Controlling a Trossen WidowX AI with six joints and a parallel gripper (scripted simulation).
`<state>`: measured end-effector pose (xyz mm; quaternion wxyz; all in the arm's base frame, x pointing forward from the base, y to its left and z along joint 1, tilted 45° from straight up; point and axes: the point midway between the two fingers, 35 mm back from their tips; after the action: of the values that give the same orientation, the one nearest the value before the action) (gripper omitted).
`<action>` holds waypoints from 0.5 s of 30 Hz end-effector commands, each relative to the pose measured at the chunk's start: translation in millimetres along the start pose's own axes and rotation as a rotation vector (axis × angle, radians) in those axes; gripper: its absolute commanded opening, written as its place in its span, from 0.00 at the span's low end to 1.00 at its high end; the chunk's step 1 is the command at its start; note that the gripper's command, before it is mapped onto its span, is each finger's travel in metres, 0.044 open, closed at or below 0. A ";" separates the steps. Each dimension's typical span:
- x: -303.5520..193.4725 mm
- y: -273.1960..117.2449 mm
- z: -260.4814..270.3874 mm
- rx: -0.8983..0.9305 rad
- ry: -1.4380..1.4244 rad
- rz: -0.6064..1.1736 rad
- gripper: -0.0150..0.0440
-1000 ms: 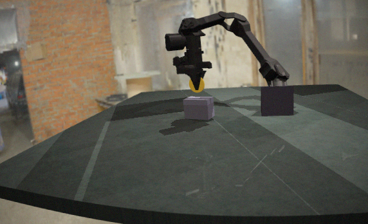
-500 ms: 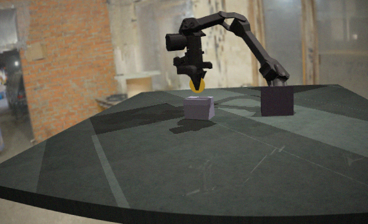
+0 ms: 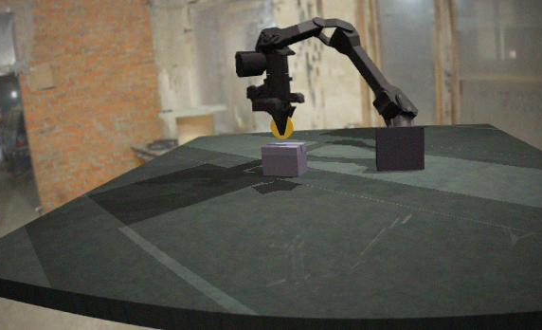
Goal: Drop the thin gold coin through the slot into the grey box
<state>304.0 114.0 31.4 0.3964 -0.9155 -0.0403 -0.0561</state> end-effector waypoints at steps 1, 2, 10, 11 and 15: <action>-0.9 2.5 -0.7 -0.004 -0.006 0.000 0.25; -0.9 2.9 -0.7 -0.004 -0.006 0.000 0.25; 0.0 6.3 -1.0 -0.004 -0.005 0.000 0.25; 0.1 6.8 -1.1 -0.004 -0.004 0.000 0.25; 0.3 8.5 -1.0 -0.004 -0.004 0.000 0.25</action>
<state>304.9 109.2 27.0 0.3972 -0.9152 -0.0389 -0.0557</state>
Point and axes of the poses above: the point midway between the two fingers, 35 mm back from their tips, its own y axis out along the fingers, its own z axis across the jaws, x = y × z, and after that the axes turned 6 degrees about -y, right-handed
